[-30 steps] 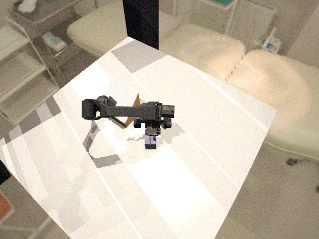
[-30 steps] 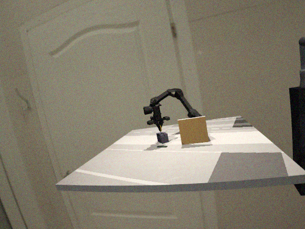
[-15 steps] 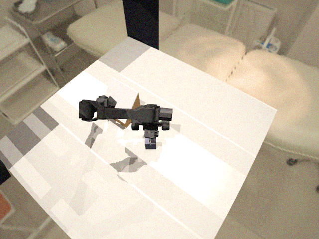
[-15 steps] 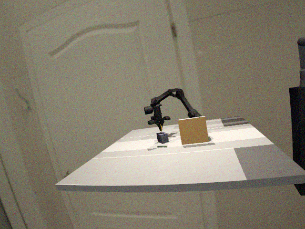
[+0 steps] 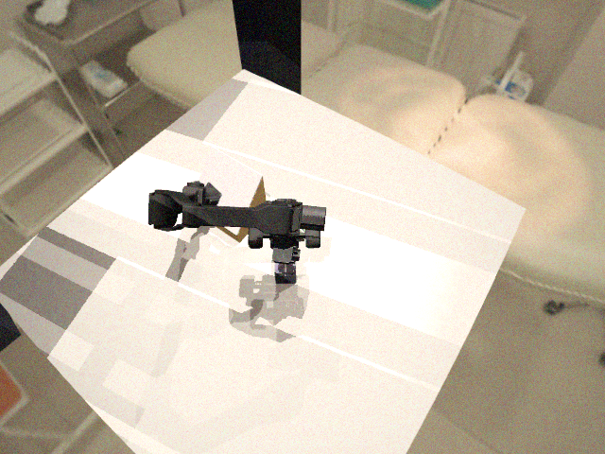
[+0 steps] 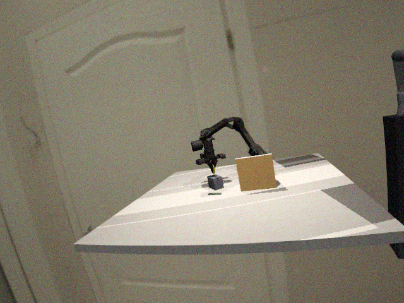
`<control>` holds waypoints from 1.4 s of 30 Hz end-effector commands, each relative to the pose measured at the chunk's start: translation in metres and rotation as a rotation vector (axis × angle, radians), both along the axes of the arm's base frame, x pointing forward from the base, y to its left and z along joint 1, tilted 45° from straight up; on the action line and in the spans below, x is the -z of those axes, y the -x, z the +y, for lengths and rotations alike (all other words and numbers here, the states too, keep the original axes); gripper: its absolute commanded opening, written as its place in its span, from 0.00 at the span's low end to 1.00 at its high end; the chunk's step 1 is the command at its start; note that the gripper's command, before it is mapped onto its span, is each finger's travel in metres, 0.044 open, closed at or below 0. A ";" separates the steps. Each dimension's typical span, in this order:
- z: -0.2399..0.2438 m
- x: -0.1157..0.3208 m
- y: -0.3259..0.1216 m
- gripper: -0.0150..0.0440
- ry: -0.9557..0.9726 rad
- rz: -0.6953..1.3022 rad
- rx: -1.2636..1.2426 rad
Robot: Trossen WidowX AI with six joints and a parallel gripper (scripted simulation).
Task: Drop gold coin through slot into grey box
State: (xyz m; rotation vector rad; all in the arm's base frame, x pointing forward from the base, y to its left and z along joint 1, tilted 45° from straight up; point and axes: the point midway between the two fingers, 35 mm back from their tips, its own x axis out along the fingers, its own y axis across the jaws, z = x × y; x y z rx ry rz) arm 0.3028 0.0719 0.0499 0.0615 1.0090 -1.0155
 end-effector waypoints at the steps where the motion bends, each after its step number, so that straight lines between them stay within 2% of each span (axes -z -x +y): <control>1: -0.002 -0.003 0.000 0.25 0.002 0.003 -0.006; 42: -0.012 0.007 -0.002 0.25 0.000 0.005 -0.004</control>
